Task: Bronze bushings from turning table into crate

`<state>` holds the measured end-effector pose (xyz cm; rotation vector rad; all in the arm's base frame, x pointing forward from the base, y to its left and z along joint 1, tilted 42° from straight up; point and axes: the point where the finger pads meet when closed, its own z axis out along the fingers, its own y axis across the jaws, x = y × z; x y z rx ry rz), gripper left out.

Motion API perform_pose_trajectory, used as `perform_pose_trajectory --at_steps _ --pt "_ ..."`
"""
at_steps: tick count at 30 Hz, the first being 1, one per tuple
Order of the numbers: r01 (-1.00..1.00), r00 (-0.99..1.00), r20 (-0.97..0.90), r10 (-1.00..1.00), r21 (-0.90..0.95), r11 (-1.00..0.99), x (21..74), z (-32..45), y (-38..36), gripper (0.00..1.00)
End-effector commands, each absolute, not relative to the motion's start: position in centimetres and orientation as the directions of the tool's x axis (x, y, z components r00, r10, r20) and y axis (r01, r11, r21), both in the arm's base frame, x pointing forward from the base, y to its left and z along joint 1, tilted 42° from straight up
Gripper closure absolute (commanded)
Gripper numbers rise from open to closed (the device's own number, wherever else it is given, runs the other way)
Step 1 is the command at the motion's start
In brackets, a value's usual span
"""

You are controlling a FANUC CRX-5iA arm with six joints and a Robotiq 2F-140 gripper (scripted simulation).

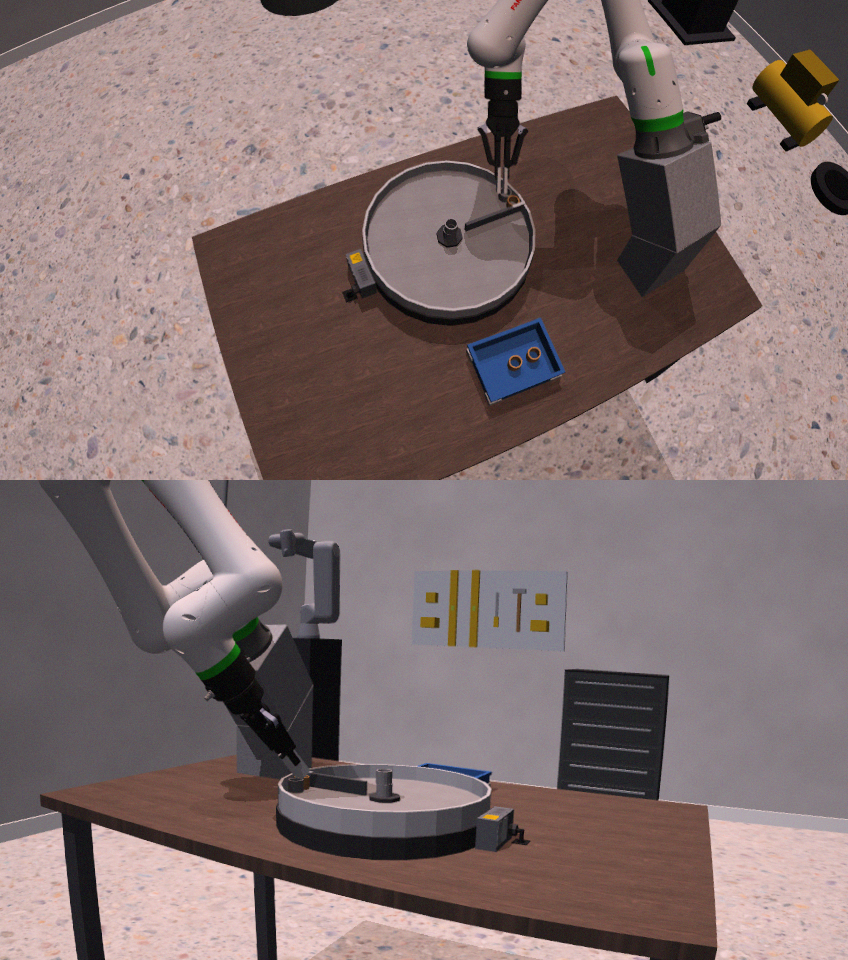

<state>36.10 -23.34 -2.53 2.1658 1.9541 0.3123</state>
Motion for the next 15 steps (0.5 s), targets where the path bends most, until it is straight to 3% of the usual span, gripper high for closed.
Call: perform_pose_trajectory --at_steps 1,15 --pt "0.951 0.100 0.018 0.995 0.293 -0.101 36.11 -2.52 -23.33 0.94" --pt "0.951 0.100 0.018 0.995 0.293 -0.101 36.20 -2.93 -23.69 0.94"
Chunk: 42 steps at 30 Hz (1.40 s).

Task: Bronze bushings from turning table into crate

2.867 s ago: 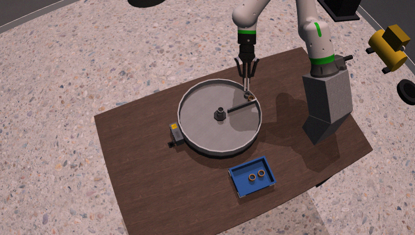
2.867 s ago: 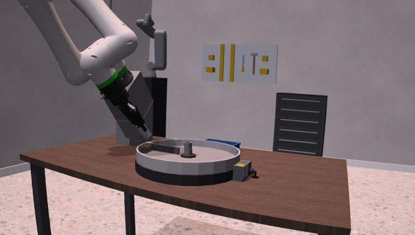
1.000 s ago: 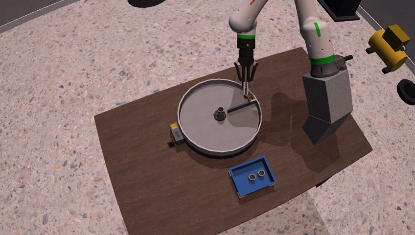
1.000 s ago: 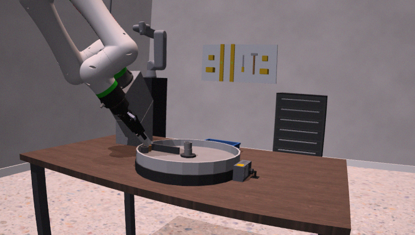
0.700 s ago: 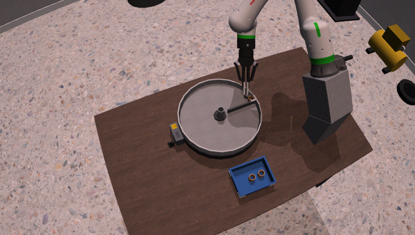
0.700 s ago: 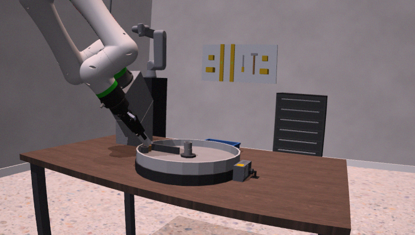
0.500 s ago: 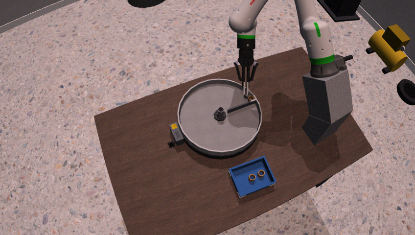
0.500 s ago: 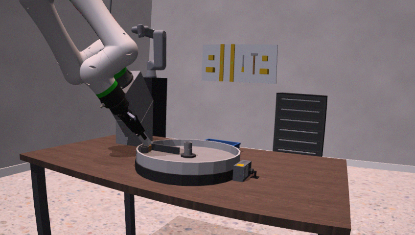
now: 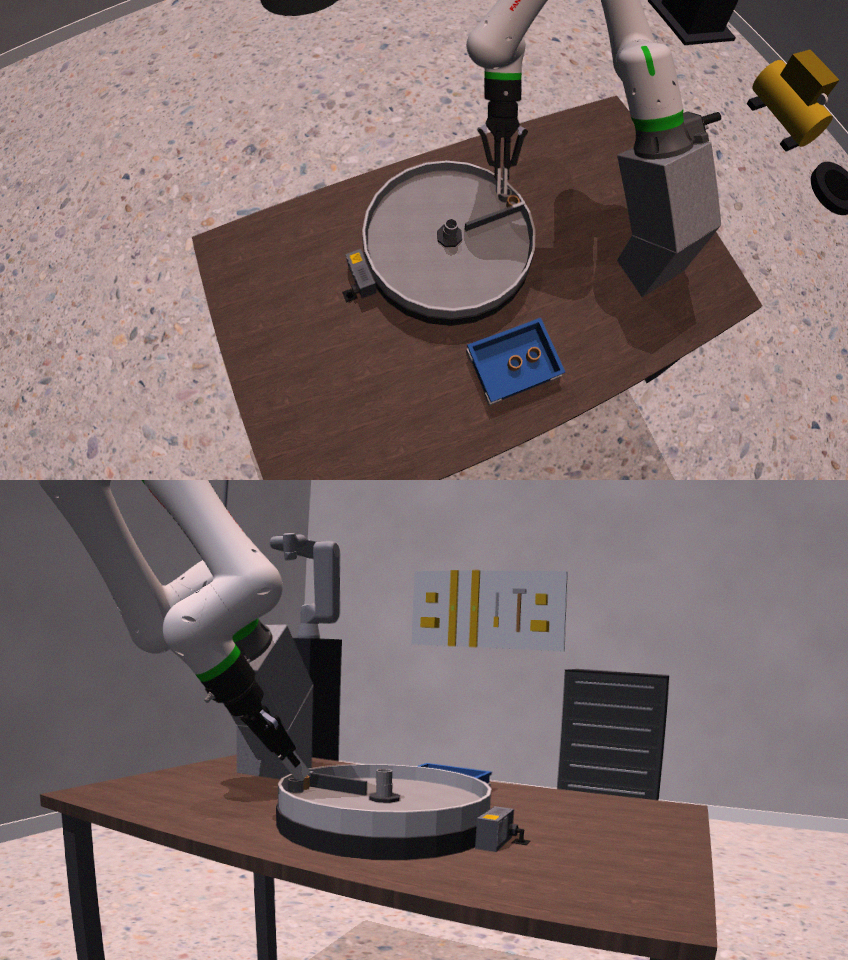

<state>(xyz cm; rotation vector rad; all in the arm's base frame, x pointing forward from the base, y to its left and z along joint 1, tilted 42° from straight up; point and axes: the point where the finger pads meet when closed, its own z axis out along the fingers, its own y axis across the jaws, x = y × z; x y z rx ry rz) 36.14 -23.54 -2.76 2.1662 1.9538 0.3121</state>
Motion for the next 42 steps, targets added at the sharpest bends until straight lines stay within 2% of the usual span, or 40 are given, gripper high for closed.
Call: perform_pose_trajectory --at_steps 1,42 --pt "0.951 0.100 0.018 0.995 0.293 -0.101 36.20 -2.93 -23.69 0.94" --pt "0.951 0.100 0.018 0.995 0.293 -0.101 36.30 -3.34 -24.05 0.94"
